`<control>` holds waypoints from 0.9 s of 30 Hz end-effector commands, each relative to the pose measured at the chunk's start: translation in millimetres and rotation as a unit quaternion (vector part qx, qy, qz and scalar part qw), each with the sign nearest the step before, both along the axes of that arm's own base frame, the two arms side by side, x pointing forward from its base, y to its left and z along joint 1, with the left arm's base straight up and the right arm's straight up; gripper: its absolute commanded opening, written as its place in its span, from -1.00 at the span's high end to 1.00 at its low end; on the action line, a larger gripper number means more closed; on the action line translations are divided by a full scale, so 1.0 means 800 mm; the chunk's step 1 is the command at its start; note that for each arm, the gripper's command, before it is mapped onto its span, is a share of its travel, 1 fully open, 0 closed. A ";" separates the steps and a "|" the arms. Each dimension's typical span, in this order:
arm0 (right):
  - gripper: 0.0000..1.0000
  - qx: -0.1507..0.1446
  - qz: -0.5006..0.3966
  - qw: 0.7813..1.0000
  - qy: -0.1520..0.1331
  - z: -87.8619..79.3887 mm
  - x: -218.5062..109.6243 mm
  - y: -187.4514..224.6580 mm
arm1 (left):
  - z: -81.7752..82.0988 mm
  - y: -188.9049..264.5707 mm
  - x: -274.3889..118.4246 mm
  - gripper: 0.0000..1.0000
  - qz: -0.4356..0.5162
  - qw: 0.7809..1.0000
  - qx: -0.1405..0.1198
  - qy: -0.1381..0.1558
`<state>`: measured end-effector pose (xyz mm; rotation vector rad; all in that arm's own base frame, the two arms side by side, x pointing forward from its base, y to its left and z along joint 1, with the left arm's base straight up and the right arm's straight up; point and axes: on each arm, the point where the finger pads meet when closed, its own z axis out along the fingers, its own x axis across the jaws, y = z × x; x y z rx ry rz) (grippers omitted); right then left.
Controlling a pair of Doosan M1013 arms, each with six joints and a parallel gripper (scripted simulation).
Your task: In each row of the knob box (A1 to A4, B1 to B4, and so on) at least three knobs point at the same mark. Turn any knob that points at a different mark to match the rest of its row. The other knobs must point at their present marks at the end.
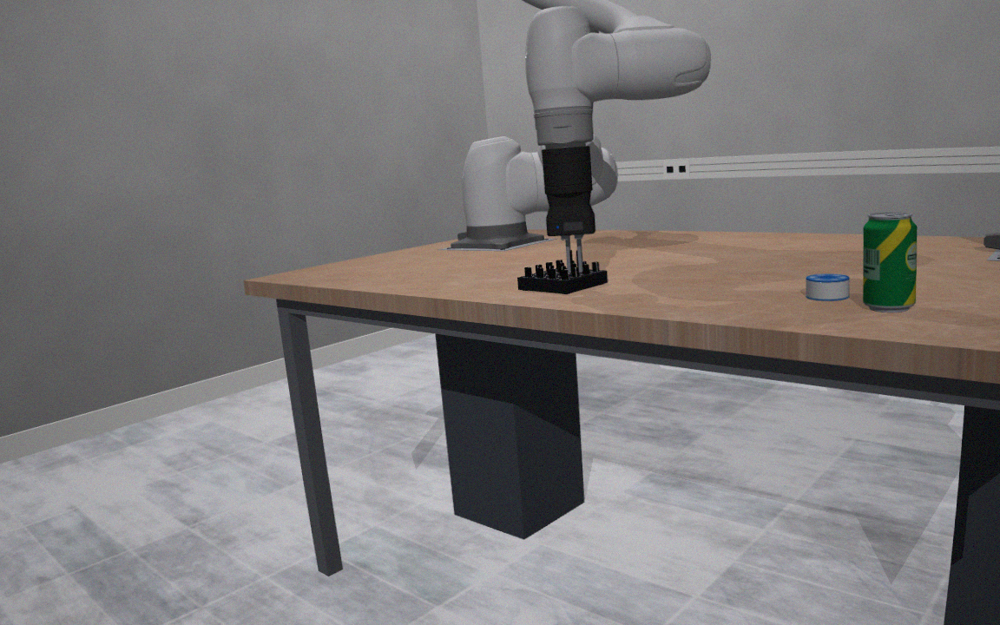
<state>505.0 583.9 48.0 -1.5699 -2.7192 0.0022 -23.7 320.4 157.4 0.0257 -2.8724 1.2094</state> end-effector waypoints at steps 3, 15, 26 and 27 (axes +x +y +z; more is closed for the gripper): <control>0.40 0.001 -0.082 0.997 -0.003 -0.001 0.003 -0.003 | 0.002 0.004 -0.002 -1.00 0.004 1.000 0.006 0.004; 0.40 0.001 -0.163 0.987 -0.003 -0.001 0.003 -0.003 | 0.002 0.004 -0.002 -1.00 0.004 1.000 0.006 0.004; 0.40 0.001 -0.190 0.982 -0.003 -0.001 0.003 -0.002 | 0.002 0.004 -0.002 -1.00 0.004 1.000 0.006 0.004; 0.40 0.001 -0.190 0.982 -0.003 -0.001 0.003 -0.002 | 0.002 0.004 -0.002 -1.00 0.004 1.000 0.006 0.004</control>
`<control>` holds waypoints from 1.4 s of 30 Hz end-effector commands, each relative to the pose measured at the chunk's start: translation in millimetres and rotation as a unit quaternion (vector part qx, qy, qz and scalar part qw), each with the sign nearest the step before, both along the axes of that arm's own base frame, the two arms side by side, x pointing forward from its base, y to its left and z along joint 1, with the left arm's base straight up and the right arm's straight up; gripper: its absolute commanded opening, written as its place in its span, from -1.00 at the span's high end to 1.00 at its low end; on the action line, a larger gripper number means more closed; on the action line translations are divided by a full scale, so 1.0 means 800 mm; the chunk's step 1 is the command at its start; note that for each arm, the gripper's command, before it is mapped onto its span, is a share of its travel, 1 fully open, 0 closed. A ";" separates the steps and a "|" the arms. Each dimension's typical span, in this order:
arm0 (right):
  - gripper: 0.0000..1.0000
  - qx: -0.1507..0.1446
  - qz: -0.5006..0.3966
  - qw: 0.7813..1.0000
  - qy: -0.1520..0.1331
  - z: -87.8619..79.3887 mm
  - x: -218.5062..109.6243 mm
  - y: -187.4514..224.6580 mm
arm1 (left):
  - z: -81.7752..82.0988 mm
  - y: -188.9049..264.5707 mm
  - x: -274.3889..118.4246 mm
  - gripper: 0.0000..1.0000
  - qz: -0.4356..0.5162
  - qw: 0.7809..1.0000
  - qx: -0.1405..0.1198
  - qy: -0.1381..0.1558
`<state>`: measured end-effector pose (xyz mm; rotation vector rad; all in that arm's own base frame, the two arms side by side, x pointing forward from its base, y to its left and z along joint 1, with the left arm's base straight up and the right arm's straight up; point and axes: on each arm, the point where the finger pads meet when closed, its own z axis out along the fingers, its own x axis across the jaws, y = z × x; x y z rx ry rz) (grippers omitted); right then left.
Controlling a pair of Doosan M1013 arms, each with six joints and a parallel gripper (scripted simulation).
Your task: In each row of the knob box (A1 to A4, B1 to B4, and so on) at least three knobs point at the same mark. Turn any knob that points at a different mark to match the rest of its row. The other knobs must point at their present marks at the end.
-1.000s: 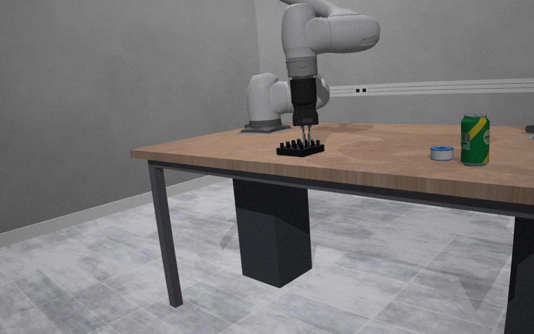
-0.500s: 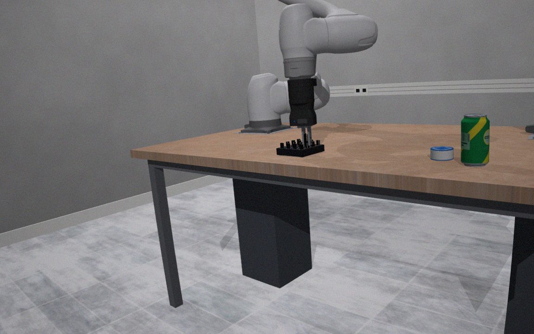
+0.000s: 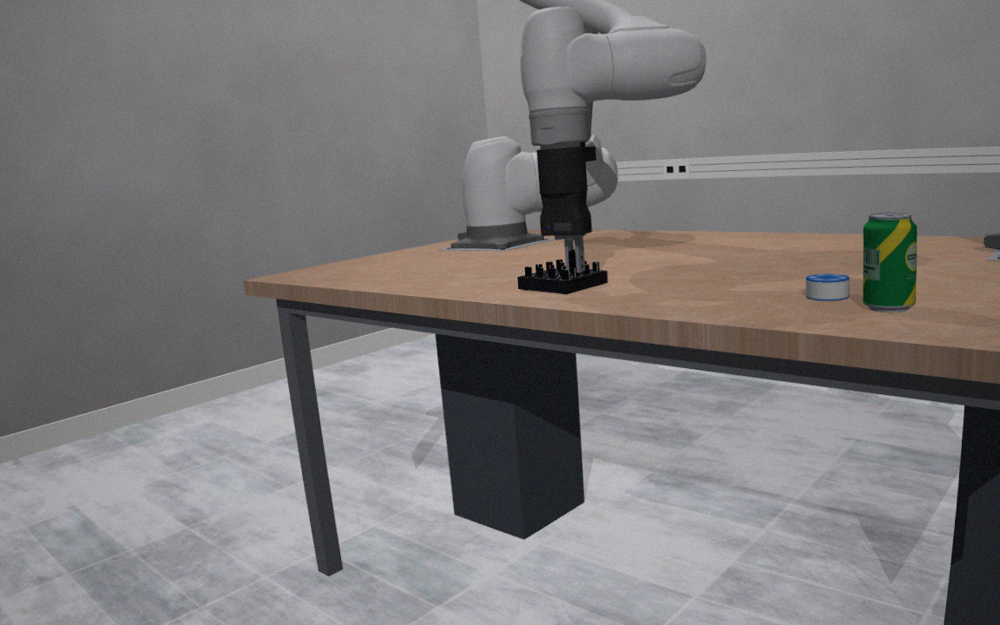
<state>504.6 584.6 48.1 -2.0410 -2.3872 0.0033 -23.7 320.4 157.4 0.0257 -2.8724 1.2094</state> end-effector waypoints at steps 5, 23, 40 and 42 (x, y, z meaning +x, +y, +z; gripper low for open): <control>0.40 0.001 -0.008 1.000 -0.003 -0.001 0.004 -0.003 | 0.002 0.004 -0.002 -1.00 0.004 1.000 0.006 0.004; 0.07 0.002 -0.007 1.000 -0.003 0.000 0.004 -0.002 | 0.002 0.004 -0.002 -1.00 0.004 1.000 0.006 0.004; 0.07 0.001 -0.007 1.000 -0.003 0.053 0.005 -0.002 | 0.002 0.004 -0.002 -1.00 0.004 1.000 0.006 0.004; 0.07 0.001 -0.007 1.000 -0.002 0.052 0.004 -0.002 | 0.002 0.004 -0.002 -1.00 0.004 1.000 0.006 0.004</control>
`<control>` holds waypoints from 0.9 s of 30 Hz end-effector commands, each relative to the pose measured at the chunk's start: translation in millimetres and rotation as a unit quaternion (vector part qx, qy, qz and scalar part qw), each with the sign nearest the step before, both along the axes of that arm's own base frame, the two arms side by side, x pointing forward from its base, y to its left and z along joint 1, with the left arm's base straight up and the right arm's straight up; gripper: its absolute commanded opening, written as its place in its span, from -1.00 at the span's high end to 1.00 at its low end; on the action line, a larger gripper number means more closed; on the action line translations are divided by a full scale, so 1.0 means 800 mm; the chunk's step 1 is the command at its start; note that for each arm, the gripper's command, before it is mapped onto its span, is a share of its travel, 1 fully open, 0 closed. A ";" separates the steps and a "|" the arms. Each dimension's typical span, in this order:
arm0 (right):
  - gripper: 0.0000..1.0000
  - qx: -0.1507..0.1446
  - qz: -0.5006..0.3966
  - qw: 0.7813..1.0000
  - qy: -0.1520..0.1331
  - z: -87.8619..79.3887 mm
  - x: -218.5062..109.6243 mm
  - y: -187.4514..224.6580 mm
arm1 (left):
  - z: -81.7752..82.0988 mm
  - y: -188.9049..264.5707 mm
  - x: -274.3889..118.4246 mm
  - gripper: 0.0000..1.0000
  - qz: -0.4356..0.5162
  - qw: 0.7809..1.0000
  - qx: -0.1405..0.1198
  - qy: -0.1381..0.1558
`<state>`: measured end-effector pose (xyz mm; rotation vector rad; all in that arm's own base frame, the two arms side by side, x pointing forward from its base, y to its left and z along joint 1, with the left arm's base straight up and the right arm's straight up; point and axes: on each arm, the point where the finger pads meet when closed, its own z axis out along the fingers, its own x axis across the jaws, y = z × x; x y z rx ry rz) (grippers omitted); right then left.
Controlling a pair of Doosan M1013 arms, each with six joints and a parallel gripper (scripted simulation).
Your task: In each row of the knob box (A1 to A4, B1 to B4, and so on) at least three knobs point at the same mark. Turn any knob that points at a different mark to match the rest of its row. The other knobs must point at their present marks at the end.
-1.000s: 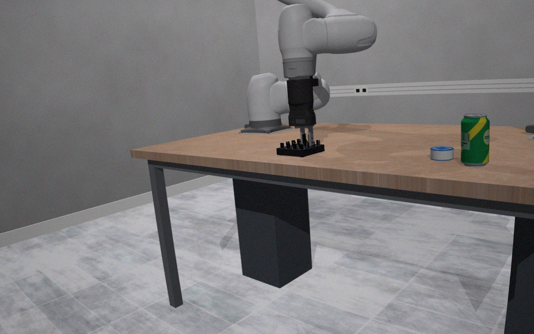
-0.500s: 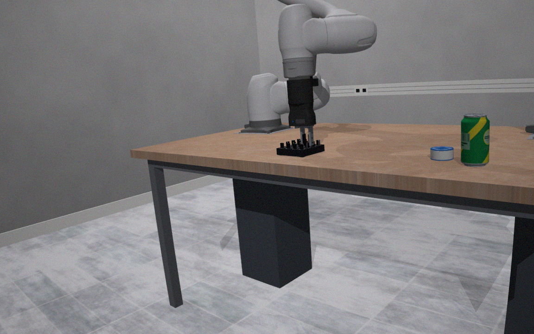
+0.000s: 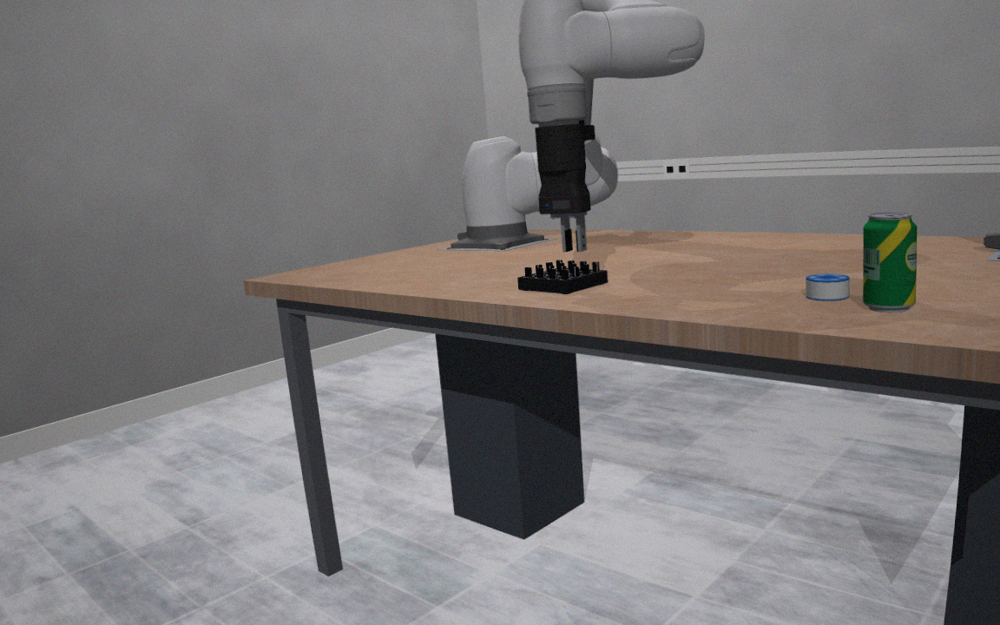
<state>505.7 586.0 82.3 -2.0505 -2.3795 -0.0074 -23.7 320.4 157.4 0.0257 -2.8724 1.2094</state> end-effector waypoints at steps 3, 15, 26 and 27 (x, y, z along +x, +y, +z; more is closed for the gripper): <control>-1.00 -0.003 -0.003 1.000 0.001 0.007 0.002 -0.005 | 0.002 0.004 -0.002 -1.00 0.004 1.000 0.006 0.004; -1.00 -0.004 -0.003 1.000 0.002 0.042 -0.020 -0.021 | 0.002 0.004 -0.002 -1.00 0.004 1.000 0.006 0.004; -1.00 -0.004 -0.002 1.000 0.002 0.117 -0.058 -0.050 | 0.002 0.004 -0.002 -1.00 0.004 1.000 0.006 0.004; -1.00 -0.004 -0.001 1.000 0.002 0.124 -0.061 -0.052 | 0.002 0.004 -0.002 -1.00 0.004 1.000 0.006 0.004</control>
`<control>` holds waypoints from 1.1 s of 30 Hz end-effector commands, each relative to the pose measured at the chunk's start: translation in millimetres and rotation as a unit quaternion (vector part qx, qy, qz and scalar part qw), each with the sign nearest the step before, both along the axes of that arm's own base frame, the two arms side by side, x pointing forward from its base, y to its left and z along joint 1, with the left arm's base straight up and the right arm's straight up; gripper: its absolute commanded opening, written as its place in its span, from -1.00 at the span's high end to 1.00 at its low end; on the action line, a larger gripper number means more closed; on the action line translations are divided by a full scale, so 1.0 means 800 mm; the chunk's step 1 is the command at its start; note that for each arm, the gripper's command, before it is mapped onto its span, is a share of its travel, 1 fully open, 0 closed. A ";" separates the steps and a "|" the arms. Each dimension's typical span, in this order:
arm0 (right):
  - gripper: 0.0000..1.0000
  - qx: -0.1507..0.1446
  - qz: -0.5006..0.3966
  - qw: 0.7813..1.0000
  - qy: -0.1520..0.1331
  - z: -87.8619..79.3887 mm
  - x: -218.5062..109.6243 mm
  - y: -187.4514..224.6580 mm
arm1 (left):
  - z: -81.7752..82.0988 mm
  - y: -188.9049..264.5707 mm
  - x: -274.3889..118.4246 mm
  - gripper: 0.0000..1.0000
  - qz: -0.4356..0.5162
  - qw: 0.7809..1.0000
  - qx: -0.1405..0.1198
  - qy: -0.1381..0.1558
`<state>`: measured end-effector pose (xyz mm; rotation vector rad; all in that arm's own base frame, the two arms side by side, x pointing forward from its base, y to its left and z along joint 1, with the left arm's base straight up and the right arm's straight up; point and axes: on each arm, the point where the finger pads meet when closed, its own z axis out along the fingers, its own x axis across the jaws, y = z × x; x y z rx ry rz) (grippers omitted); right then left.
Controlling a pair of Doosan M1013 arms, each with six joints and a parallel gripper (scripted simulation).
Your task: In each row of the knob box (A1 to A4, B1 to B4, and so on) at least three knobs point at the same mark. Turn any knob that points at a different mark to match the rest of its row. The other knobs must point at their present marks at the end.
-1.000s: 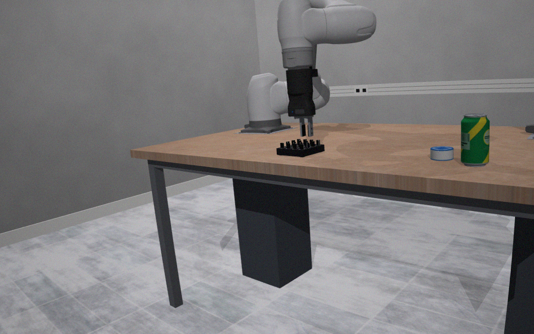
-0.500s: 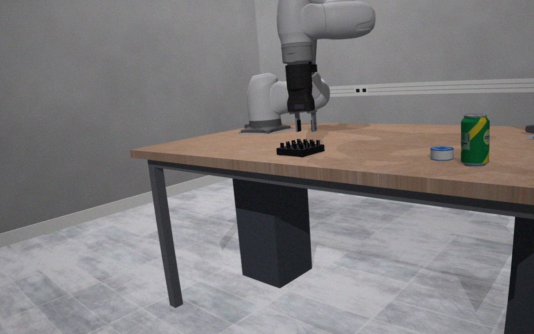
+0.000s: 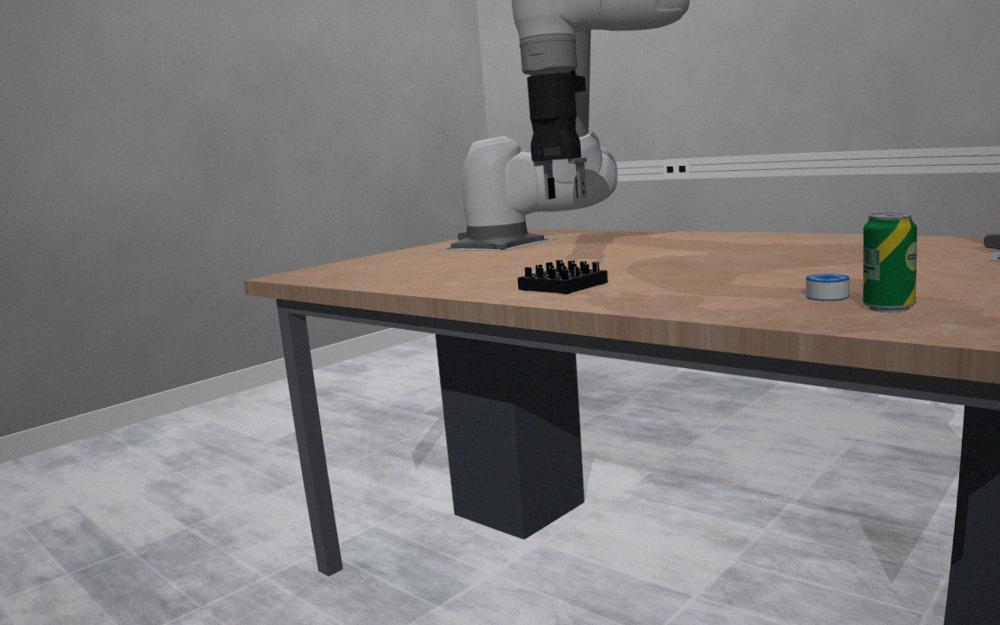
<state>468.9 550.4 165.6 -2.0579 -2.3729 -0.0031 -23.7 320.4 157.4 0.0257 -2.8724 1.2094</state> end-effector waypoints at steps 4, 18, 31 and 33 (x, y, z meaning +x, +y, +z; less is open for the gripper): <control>-1.00 -0.003 0.002 1.000 0.001 0.039 -0.024 -0.015 | 0.002 0.004 -0.002 -1.00 0.004 1.000 0.006 0.004; -1.00 -0.003 0.002 1.000 0.001 0.044 -0.026 -0.016 | 0.002 0.004 -0.002 -1.00 0.004 1.000 0.006 0.004; -1.00 -0.002 0.002 1.000 0.001 0.044 -0.025 -0.016 | 0.002 0.004 -0.002 -1.00 0.004 1.000 0.006 0.004; -1.00 -0.002 0.002 1.000 0.001 0.044 -0.025 -0.016 | 0.002 0.004 -0.002 -1.00 0.004 1.000 0.006 0.004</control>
